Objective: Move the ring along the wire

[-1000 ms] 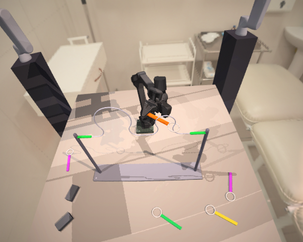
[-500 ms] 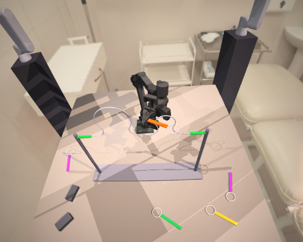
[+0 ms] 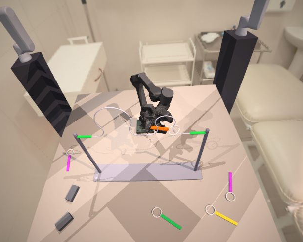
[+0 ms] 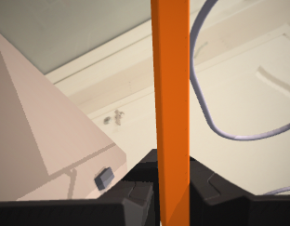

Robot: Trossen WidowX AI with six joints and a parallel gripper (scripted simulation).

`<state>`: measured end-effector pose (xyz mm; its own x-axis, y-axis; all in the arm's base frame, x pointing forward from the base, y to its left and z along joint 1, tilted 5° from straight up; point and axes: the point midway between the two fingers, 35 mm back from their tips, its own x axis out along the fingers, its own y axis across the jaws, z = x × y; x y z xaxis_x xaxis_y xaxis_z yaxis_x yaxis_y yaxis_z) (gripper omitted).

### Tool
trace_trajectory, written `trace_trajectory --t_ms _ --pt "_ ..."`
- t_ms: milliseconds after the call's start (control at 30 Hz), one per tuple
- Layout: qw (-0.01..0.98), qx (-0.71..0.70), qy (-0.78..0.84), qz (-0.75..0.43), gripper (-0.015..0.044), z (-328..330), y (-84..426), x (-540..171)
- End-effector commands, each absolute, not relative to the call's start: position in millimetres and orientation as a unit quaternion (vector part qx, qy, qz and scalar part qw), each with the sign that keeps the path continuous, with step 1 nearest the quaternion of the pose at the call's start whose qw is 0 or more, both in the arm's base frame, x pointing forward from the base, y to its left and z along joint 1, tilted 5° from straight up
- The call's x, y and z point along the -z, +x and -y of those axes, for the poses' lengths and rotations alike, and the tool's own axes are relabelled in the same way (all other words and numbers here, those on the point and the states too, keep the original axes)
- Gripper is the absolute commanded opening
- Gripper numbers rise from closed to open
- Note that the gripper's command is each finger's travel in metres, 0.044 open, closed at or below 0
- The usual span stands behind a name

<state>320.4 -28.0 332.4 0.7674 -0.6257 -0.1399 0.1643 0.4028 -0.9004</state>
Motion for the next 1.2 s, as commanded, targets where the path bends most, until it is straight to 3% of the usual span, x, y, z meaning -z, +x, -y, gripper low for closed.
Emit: trace_trajectory --t_ms 0,1167 --pt "0.83 0.234 -0.452 -0.226 -0.015 24.2 325.3 -318.5" --pt "0.955 0.173 -0.063 -0.233 -0.015 -82.1 345.7 -250.5"
